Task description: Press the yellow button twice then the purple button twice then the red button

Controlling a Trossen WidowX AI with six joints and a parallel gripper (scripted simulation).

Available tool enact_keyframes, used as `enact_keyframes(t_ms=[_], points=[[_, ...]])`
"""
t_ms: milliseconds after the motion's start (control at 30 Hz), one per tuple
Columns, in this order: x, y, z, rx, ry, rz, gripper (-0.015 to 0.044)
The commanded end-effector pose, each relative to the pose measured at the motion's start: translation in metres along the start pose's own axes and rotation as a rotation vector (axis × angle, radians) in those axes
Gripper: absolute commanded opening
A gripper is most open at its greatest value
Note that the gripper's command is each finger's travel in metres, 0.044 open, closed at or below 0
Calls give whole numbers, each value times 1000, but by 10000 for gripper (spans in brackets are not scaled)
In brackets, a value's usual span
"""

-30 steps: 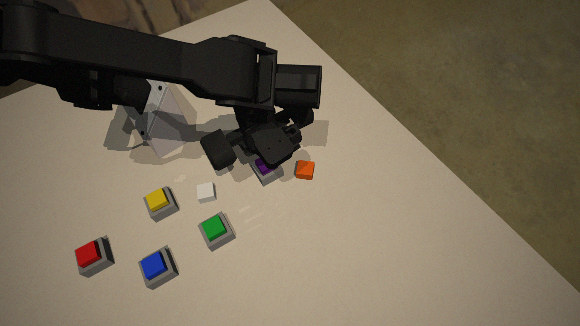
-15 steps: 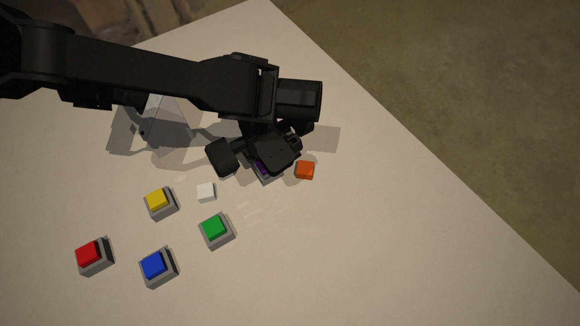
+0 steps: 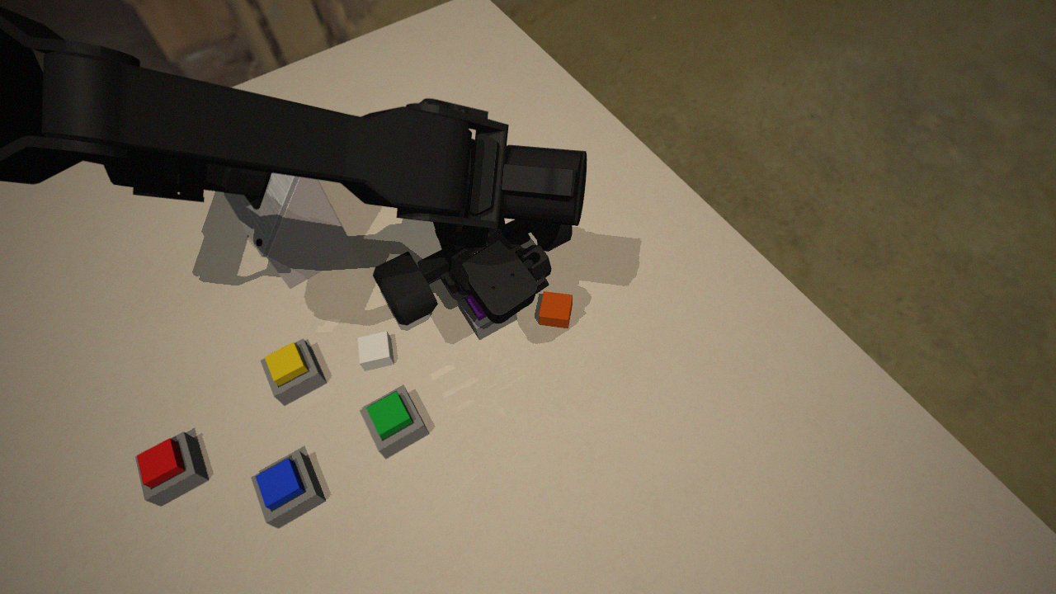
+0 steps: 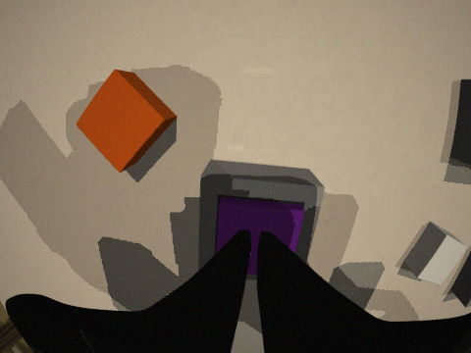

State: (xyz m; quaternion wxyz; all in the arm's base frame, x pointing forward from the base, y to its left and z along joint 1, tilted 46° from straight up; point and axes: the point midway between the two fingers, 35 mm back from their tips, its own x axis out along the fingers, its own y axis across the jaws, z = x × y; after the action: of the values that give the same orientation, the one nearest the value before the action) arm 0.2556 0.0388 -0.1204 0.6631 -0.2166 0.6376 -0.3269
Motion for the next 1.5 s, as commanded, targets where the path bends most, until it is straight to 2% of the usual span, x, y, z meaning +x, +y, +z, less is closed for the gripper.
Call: enact_keyframes(t_ms=[0, 67, 167, 333, 467, 700, 900, 1067, 1367, 1467], points=[[1, -1, -1, -8, -1, -6, 20], [-3, 0, 0, -1, 0, 0, 20], [-31, -1, -1, -8, -1, -4, 20], [-37, 0, -1, -8, -1, -4, 20], [-92, 0, -1, -9, 0, -2, 20], [-97, -9, 5, -12, 2, 6, 20], [-107, -99, 46, -25, 3, 56, 20], [-106, -185, 55, -25, -6, 65, 20], [-99, -329, 9, -13, -5, -1, 20], [-99, -349, -6, -11, 1, -20, 20]])
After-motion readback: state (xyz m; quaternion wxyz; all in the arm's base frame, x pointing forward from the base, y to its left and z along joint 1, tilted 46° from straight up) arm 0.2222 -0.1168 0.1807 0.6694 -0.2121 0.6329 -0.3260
